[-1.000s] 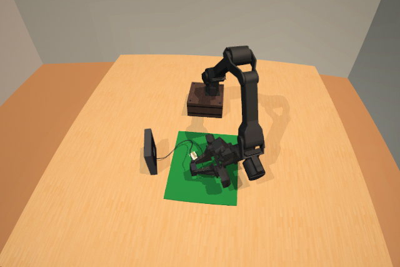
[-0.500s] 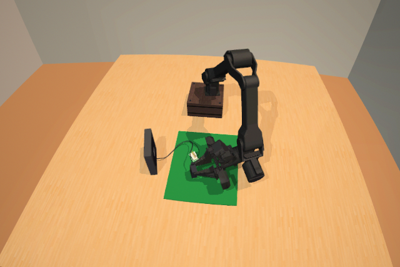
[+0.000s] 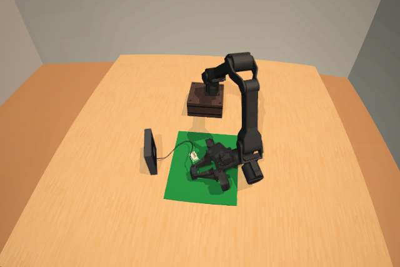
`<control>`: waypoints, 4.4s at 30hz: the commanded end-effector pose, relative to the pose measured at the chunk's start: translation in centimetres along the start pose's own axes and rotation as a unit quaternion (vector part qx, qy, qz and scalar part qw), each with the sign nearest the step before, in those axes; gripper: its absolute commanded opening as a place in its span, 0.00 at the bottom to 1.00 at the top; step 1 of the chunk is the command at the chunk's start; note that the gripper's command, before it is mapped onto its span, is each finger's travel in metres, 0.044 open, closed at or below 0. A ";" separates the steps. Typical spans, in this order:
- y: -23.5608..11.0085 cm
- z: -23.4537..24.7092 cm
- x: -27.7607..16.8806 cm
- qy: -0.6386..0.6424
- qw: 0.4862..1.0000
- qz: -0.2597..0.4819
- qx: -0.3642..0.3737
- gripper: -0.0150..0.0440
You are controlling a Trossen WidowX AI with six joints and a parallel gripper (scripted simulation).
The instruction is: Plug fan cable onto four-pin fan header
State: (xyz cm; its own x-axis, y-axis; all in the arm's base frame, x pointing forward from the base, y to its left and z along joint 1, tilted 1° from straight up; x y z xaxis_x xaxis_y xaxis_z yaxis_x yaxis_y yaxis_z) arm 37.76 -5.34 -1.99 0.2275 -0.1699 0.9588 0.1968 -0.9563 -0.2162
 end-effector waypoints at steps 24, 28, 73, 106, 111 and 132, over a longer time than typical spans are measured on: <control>0.2 0.2 -0.8 0.000 1.000 0.000 0.000 0.25; 0.2 0.2 -0.8 0.000 1.000 0.000 0.000 0.25; 0.2 0.2 -0.8 0.001 1.000 0.000 0.000 0.60; -4.5 0.3 0.2 -0.001 1.000 0.014 0.009 0.60; -5.7 0.2 0.8 -0.001 1.000 0.015 0.008 0.60; -9.3 -1.1 3.2 -0.005 0.999 0.028 -0.019 0.60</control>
State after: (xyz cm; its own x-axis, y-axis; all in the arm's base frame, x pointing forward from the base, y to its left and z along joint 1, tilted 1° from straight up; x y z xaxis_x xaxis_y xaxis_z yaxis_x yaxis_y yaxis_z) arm 35.79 3.18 3.04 0.2374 -0.1886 0.9529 0.1883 -0.9534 -0.2356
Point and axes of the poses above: the point midway between the two fingers, 35 mm back from their tips, its own y axis out along the fingers, its own z axis across the jaws, x = y × z, the point moved 1 cm from there along -y, back along the fingers, and after that the axes turned 12 degrees about -y, right-handed, at the moved point
